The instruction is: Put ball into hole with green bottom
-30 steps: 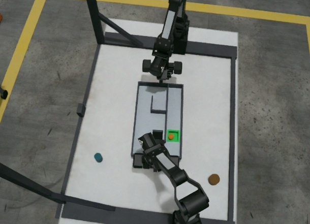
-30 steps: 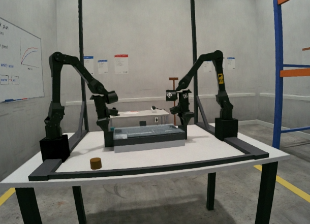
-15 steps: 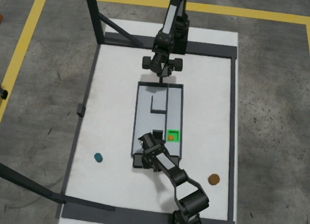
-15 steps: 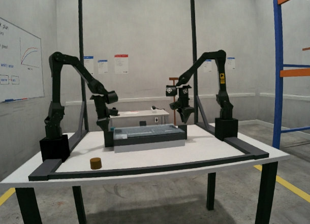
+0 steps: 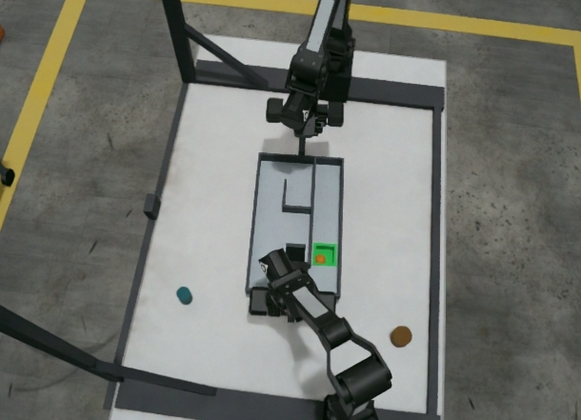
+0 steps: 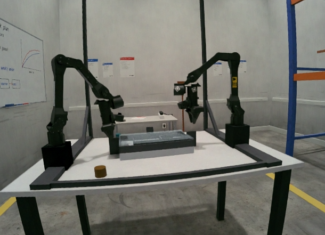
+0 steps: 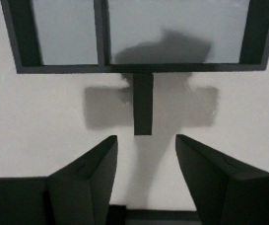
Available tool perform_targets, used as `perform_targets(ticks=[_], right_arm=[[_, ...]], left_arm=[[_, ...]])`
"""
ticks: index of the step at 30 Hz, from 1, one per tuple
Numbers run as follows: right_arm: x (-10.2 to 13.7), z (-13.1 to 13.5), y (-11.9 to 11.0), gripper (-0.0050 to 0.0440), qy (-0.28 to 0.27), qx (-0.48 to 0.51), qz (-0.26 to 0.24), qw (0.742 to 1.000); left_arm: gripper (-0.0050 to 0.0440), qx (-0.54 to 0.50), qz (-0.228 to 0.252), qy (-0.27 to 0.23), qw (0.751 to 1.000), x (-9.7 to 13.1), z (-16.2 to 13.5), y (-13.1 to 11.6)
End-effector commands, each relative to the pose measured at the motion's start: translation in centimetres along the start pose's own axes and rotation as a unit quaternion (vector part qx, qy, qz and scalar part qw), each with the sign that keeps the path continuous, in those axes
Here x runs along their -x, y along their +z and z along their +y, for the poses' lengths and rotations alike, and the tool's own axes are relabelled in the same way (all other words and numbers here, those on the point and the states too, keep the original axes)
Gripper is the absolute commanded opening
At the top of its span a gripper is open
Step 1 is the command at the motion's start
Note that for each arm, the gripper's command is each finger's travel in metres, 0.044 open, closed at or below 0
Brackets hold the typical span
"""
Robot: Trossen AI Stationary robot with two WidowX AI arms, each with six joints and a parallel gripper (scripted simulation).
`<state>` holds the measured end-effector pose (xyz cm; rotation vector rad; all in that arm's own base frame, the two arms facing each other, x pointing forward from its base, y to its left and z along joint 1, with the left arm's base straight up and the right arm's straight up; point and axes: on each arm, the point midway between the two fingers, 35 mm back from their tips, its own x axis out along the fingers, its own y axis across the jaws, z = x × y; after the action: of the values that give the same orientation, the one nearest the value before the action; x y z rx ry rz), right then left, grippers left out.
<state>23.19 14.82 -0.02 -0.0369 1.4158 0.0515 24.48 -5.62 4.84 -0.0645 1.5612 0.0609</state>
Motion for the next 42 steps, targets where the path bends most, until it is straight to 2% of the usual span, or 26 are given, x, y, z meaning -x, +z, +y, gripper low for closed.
perform_targets(ticks=[1, 12, 19, 26, 34, 37, 42], right_arm=[[0.8, 0.3, 0.8, 0.0181, 0.007, 0.0, -0.016, 1.0], [4.1, 0.5, 0.9, 0.0181, 0.01, -0.001, -0.022, 1.0], [5.1, 0.5, 0.9, 0.0181, 0.01, -0.001, -0.021, 1.0], [7.1, 0.5, 0.8, 0.0181, 0.01, -0.001, -0.022, 1.0], [7.2, 0.2, 1.3, 0.0181, 0.013, -0.003, -0.031, 0.999], [7.0, -0.2, 1.4, 0.0181, 0.025, -0.005, -0.039, 0.999], [8.3, -0.8, 3.9, 0.0181, 0.056, -0.012, -0.104, 0.993]], left_arm=[[0.0181, -0.001, -0.022, -0.004, 1.0, 1.3, -0.1, 0.7], [0.0181, -0.001, -0.022, -0.004, 1.0, 1.3, -0.1, 0.8], [0.0181, -0.001, -0.022, -0.004, 1.0, 1.3, -0.1, 0.8], [0.0181, -0.001, -0.022, -0.004, 1.0, 1.3, -0.1, 0.8], [0.0181, -0.001, -0.027, -0.006, 1.0, 1.2, 0.0, 0.7], [0.0181, -0.002, -0.051, -0.013, 0.999, 1.5, 0.1, 1.3], [0.0181, -0.005, -0.129, -0.033, 0.991, 3.0, 0.1, 3.4]])
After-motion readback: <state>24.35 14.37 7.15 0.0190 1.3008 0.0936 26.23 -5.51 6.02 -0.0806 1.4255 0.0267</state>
